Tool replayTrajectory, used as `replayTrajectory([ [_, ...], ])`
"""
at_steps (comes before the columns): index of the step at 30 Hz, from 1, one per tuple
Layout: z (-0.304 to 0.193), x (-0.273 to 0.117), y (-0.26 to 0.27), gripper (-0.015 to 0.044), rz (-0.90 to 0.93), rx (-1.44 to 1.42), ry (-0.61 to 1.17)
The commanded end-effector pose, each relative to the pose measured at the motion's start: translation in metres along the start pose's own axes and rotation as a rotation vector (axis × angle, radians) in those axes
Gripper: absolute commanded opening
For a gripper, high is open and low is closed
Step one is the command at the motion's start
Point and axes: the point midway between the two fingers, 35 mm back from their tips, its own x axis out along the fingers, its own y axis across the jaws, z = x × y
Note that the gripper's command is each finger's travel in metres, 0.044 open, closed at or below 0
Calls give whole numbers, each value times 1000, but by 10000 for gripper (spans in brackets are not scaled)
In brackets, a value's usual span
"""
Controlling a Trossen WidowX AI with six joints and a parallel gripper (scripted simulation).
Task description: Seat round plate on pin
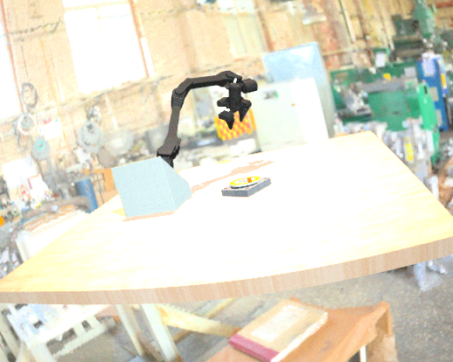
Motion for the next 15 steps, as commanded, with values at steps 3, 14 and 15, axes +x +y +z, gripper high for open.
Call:
replayTrajectory([
  [3, -35, -6, 9, 321, 11, 187, 85],
  [14, -201, -56, 104, 32, -99, 1115, 315],
  [15, -214, -62, 117, 6, -116, 1201, 333],
])
